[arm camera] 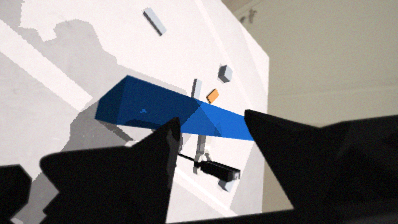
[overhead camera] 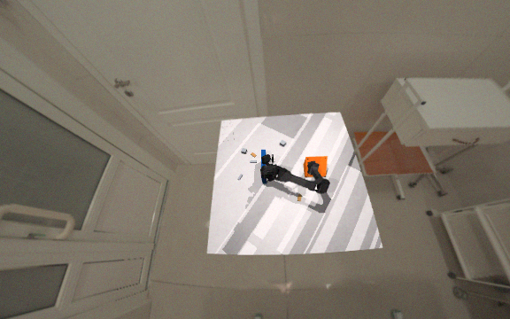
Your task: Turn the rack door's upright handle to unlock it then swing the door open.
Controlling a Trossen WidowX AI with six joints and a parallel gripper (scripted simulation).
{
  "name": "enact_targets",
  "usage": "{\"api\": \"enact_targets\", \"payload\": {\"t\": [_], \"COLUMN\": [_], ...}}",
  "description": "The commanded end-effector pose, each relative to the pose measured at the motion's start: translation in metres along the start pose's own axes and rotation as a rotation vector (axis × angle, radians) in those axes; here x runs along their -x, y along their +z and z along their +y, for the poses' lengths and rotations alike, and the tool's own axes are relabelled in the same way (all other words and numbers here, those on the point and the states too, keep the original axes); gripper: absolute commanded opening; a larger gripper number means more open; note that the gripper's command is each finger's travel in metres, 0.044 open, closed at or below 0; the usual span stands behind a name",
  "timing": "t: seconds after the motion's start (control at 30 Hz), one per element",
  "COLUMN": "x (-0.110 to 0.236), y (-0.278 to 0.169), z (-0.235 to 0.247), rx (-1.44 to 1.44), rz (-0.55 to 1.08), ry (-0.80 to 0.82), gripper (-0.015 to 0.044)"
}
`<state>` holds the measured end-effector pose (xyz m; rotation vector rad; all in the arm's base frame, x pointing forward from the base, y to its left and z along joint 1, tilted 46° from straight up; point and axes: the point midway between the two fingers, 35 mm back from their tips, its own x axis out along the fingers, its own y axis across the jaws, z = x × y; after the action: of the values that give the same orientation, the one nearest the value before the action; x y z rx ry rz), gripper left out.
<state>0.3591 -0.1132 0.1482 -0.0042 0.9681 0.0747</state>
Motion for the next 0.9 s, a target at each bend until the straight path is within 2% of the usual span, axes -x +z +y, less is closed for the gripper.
{"api": "enact_targets", "payload": {"t": [0.0,0.43,0.87], "x": [-0.009,-0.025,-0.029], "y": [-0.012,-0.048,-0.080], "z": [-0.007,-0.033,-0.053], "rx": [-0.019,-0.118,-0.264], "rz": [0.076,0.273,0.403], "ry": [0.050,0.231,0.445], "gripper": [0.0282,0.0282,0.0282]}}
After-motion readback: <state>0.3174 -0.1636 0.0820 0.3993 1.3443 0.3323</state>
